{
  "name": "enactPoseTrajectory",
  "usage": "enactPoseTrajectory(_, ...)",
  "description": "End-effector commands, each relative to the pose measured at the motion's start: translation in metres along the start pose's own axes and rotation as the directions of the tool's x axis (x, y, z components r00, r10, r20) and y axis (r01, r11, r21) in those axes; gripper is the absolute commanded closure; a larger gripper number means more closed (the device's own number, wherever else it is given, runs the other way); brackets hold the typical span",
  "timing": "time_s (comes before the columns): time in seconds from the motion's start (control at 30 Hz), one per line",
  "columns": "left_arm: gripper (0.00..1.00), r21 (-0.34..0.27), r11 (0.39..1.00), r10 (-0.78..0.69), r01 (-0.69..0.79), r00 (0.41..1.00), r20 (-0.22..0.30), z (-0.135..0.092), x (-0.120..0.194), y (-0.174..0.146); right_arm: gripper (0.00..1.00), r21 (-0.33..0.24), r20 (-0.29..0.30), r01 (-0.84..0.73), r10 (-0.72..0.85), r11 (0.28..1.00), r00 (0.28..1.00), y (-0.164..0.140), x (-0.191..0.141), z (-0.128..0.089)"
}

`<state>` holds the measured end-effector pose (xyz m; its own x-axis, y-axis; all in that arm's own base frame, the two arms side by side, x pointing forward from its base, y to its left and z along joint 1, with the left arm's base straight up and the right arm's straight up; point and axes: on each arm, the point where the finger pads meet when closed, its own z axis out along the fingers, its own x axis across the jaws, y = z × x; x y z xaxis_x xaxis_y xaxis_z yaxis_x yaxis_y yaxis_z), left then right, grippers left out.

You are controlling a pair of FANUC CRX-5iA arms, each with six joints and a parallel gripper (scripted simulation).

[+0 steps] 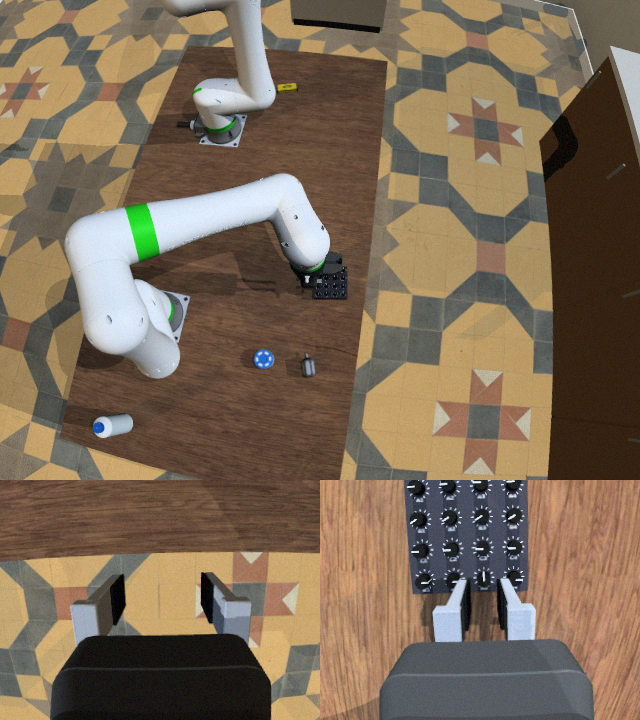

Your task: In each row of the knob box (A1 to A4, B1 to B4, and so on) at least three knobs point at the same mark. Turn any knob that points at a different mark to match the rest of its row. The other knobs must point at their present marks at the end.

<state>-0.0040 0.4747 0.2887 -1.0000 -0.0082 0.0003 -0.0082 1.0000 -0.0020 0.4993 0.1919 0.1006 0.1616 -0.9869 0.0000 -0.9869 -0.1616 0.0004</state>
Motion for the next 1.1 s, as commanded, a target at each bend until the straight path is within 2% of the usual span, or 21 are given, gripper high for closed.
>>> enactPoseTrajectory(0.0, 0.00, -0.002, 1.000, 0.000, 0.000, 1.000, 0.000, -0.001, 0.000, 0.000, 0.54, 0.002, 0.000, 0.000, 0.000, 1.000, 1.000, -0.001, 0.000, 0.002)
enactPoseTrajectory(1.07, 0.00, -0.002, 1.000, 0.000, 0.000, 1.000, 0.000, -0.001, 0.000, 0.000, 0.54, 0.002, 0.000, 0.000, 0.000, 1.000, 1.000, -0.001, 0.000, 0.035)
